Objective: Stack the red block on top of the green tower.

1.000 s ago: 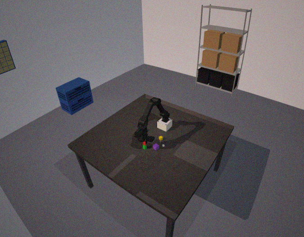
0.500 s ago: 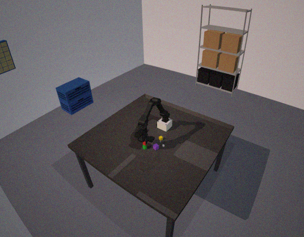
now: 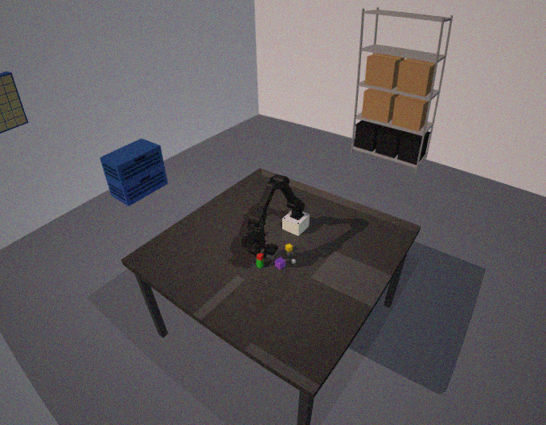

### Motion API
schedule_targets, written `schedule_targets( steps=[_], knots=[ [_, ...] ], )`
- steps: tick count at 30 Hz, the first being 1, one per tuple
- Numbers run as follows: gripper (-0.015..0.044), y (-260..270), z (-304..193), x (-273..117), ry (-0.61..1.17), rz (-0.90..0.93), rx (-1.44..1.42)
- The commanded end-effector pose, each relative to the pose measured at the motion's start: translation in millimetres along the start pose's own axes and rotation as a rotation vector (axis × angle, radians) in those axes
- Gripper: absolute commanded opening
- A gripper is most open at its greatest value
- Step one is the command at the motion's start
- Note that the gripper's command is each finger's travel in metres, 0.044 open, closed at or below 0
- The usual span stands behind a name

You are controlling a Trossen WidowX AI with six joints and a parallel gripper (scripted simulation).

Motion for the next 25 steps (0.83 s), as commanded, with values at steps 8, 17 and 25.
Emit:
schedule_targets(
  steps=[8,17,25],
  knots=[
    [0.0440,-0.1,0.4,0.1,-0.002,-0.001,0.000],
    [0.0440,-0.1,0.4,0.1,-0.002,-0.001,0.000],
    [0.0440,-0.1,0.4,0.1,-0.002,-0.001,0.000]
  ],
)
Point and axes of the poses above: the point midway between the two fingers, 35 mm back from their tips, its own x axis out along the fingers, its own y axis across the jaws, z = x × y, the point moved 1 cm from there along -x, back along the fingers, and after that the axes turned 1 degree about x, right-handed, at the moved point
